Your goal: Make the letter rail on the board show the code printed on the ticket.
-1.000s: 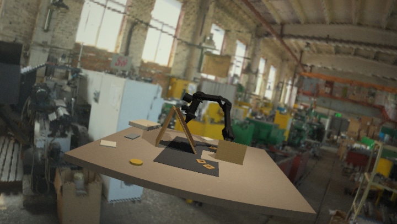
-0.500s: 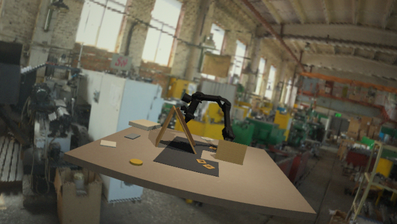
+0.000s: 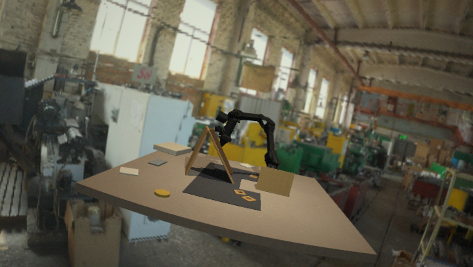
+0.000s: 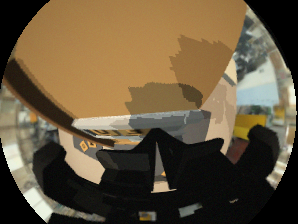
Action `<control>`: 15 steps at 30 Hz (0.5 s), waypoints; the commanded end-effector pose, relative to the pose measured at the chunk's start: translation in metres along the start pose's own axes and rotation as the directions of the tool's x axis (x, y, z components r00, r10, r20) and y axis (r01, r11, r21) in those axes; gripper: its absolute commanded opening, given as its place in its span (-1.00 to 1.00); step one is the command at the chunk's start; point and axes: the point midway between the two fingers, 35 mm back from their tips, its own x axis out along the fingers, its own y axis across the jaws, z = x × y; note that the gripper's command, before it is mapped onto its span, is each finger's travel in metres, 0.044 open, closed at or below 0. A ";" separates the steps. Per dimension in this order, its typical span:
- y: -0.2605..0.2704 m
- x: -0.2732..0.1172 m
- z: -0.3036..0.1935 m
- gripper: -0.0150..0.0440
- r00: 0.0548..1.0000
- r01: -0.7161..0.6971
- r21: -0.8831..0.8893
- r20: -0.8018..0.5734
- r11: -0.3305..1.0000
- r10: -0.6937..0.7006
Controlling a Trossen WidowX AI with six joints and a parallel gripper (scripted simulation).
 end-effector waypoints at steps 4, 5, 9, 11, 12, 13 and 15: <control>0.003 0.000 -0.002 -0.49 1.000 0.003 0.001 -0.004 1.000 -0.003; 0.003 0.000 -0.002 -0.49 1.000 0.003 0.001 -0.004 1.000 -0.003; 0.004 0.000 -0.002 -0.49 1.000 0.003 0.001 -0.004 1.000 -0.003; 0.005 0.001 -0.002 -0.49 1.000 0.003 0.001 -0.004 1.000 -0.003; 0.005 0.001 -0.002 -0.49 1.000 0.003 0.001 -0.004 1.000 -0.003; 0.006 0.001 -0.002 -0.49 1.000 0.003 0.001 -0.004 1.000 -0.003; 0.006 0.001 -0.002 -0.49 1.000 0.003 0.001 -0.004 1.000 -0.003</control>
